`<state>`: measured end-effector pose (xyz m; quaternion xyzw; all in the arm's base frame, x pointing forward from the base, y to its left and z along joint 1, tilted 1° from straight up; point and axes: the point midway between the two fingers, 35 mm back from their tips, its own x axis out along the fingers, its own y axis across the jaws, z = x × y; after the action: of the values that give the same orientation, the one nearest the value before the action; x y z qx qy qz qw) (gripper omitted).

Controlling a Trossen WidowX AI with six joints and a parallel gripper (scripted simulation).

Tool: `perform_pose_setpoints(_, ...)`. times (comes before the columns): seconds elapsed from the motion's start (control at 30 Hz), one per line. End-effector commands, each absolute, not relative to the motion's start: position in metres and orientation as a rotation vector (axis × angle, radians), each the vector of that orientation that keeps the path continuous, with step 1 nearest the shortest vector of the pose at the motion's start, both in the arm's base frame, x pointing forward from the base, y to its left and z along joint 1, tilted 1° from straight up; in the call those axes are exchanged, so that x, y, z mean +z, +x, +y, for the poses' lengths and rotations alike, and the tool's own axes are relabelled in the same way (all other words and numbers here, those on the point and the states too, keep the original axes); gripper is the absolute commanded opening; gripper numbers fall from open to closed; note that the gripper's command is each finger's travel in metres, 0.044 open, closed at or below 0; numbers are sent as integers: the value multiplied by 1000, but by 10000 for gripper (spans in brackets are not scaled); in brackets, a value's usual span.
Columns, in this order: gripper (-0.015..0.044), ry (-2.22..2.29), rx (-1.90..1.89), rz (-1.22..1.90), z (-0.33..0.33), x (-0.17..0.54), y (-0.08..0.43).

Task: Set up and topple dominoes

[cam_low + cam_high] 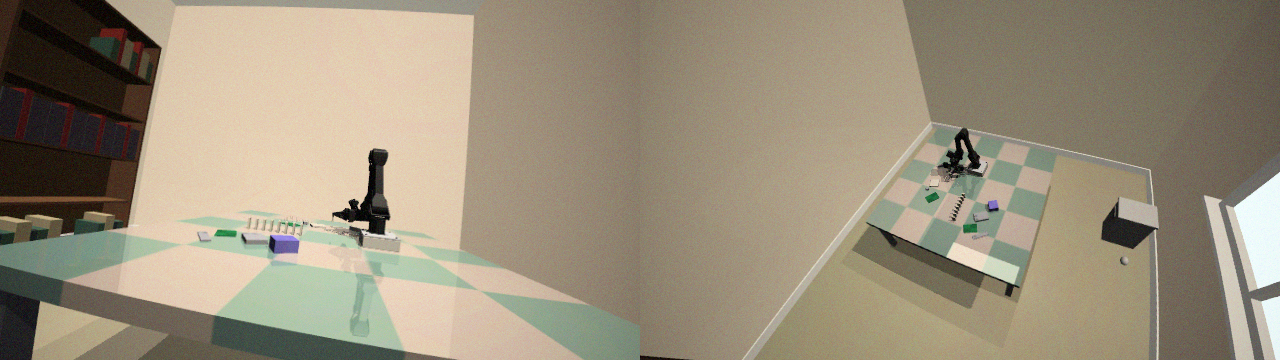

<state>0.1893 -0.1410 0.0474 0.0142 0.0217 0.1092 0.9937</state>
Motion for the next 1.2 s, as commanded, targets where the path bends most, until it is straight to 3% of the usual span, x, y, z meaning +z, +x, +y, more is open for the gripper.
perform_pose_setpoints(0.0,107,32,220,40,-140,40,190)
perform_pose_setpoints(1.17,107,-9,222,20,-124,0,186)
